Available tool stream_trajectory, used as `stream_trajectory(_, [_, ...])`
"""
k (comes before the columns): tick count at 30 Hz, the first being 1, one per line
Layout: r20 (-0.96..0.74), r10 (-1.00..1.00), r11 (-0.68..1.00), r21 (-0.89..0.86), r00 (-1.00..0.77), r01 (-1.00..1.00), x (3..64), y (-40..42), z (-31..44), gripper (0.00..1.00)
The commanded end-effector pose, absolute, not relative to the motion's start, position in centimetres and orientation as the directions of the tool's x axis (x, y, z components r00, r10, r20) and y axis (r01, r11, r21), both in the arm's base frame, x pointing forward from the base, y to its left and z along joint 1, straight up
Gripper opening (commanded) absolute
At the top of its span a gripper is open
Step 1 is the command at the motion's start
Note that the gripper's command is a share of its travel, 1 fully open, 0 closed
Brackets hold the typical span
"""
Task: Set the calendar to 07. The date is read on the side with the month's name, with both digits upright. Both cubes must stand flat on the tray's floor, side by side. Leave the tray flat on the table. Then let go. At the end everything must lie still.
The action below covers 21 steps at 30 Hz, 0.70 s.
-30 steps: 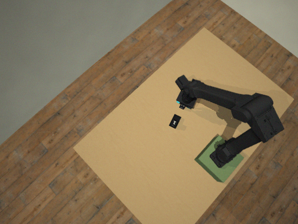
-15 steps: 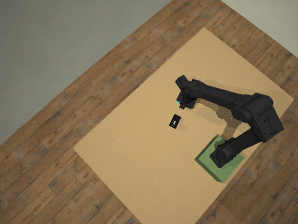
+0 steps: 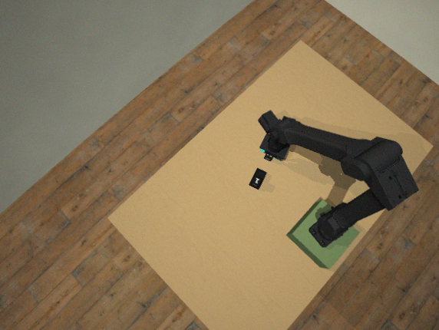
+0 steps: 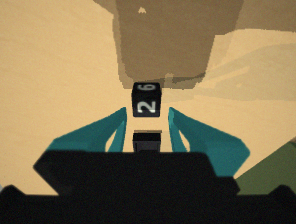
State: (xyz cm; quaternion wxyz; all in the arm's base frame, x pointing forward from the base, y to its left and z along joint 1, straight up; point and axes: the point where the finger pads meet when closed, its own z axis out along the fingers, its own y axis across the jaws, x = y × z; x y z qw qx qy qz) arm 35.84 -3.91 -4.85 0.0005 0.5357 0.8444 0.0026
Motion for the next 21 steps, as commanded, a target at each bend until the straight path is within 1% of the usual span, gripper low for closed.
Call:
stream_trajectory(1, [-0.002,0.905,0.426,0.003,-0.426,0.905,35.9,-3.6,-5.1,0.46])
stream_trajectory(21, [-0.01,0.905,0.426,0.016,-0.426,0.905,37.1,-3.8,-4.7,0.46])
